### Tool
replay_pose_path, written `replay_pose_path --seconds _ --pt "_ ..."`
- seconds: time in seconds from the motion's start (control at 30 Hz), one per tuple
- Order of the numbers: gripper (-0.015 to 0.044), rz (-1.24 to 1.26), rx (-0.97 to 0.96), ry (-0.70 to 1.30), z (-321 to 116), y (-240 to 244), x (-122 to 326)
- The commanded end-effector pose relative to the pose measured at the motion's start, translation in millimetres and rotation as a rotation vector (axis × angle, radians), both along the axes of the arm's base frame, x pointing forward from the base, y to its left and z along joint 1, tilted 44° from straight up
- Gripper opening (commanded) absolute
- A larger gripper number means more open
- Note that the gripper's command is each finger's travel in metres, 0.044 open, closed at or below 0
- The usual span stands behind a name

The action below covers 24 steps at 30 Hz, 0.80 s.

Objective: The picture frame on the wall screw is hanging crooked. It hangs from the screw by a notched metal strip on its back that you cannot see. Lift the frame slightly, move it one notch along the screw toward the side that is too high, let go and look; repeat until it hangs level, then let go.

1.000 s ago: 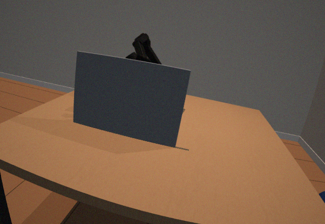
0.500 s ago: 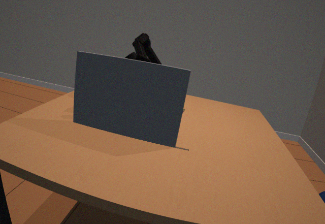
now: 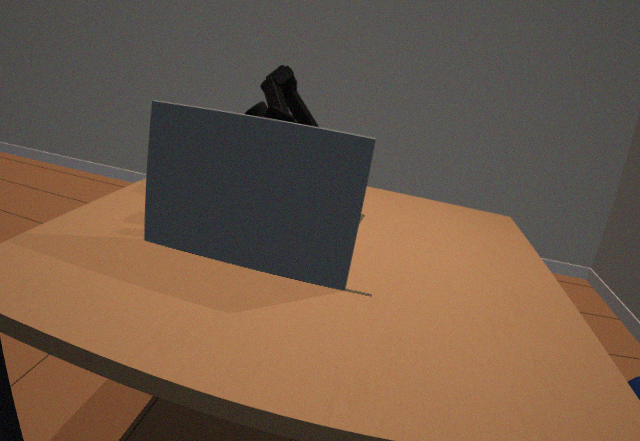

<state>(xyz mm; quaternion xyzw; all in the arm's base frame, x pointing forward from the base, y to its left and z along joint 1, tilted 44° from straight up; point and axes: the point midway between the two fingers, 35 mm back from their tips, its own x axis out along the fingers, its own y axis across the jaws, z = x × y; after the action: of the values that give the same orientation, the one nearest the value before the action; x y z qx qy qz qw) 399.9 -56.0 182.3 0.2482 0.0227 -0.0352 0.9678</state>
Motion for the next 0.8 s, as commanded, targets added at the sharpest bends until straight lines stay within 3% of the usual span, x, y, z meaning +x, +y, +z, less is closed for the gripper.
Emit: replay_pose_path --seconds 0.0,0.77 --pt "0.0 0.01 0.003 -0.012 4.6 1.7 0.3" --pt "0.0 0.01 0.003 -0.012 2.2 -2.8 0.0"
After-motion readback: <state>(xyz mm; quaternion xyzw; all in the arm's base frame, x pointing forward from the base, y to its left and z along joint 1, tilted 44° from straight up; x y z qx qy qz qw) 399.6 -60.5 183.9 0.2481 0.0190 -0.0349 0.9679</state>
